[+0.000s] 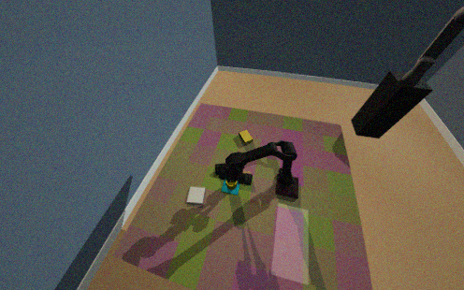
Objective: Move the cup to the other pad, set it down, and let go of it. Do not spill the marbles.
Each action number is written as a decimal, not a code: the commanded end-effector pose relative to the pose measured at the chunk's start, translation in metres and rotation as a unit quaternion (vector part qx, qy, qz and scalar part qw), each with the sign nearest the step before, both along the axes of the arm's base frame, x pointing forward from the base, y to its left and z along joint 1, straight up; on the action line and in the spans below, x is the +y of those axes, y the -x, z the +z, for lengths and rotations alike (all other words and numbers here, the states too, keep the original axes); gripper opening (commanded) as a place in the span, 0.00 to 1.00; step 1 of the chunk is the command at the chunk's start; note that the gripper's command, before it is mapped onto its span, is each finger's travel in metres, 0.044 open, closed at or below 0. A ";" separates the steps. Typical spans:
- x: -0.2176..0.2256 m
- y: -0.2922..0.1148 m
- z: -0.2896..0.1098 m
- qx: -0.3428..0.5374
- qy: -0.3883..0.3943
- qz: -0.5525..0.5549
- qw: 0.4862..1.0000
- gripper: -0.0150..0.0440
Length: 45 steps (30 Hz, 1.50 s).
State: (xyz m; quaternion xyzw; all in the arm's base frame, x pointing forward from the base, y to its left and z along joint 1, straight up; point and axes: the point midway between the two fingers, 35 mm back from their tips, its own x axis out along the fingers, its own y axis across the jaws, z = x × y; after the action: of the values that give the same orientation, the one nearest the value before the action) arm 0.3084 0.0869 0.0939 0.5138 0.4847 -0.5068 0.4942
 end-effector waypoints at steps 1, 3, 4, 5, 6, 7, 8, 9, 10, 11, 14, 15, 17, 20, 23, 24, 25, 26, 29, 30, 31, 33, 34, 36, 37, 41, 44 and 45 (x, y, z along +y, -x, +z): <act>0.000 -0.001 0.008 -0.004 -0.002 -0.001 1.000 0.50; 0.000 -0.001 0.011 -0.004 -0.002 -0.001 1.000 0.50; 0.000 -0.001 0.013 -0.004 -0.002 -0.002 1.000 0.50; 0.000 0.000 0.014 -0.004 -0.002 -0.002 1.000 0.50; 0.000 0.000 0.015 -0.004 -0.002 -0.002 1.000 0.50; 0.000 0.000 0.017 -0.004 -0.002 -0.002 1.000 0.50; 0.000 0.000 0.018 -0.004 -0.002 -0.002 1.000 0.50; 0.000 0.001 0.020 -0.004 -0.002 -0.002 1.000 0.50; -0.001 0.001 0.021 -0.004 -0.003 -0.002 1.000 0.50; -0.001 0.002 0.022 -0.004 -0.003 -0.002 1.000 0.50; -0.001 0.003 0.023 -0.004 -0.003 -0.002 1.000 0.50; -0.002 0.003 0.018 0.000 0.000 -0.001 1.000 0.55; -0.002 0.003 0.018 0.000 0.000 -0.001 1.000 0.64; -0.002 0.003 0.018 0.000 0.000 -0.001 1.000 0.77; -0.002 0.003 0.019 0.000 0.000 -0.001 1.000 0.90; -0.002 0.003 0.020 0.000 0.000 -0.001 1.000 0.95; -0.001 0.003 0.021 0.000 0.000 -0.001 1.000 0.99; -0.001 0.002 0.023 -0.001 0.000 -0.001 1.000 1.00; -0.001 0.002 0.032 -0.001 -0.001 -0.001 1.000 1.00; -0.001 0.002 0.036 -0.001 -0.001 -0.001 1.000 1.00; -0.001 0.002 0.039 -0.002 -0.001 -0.001 1.000 1.00; -0.001 0.002 0.046 -0.002 -0.001 -0.002 1.000 1.00; -0.001 0.002 0.049 -0.002 -0.001 -0.002 1.000 1.00; -0.001 0.002 0.056 -0.002 -0.002 -0.002 1.000 1.00; -0.001 0.002 0.059 -0.003 -0.002 -0.002 1.000 1.00; -0.002 0.003 0.072 -0.003 -0.002 -0.002 1.000 1.00; -0.002 0.004 0.081 -0.004 -0.002 -0.002 1.000 1.00; -0.002 0.005 0.082 -0.004 -0.002 -0.002 1.000 1.00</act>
State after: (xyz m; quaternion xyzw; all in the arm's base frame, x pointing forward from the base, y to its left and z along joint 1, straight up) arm 0.3041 0.0844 0.1672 0.5154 0.4834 -0.5070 0.4936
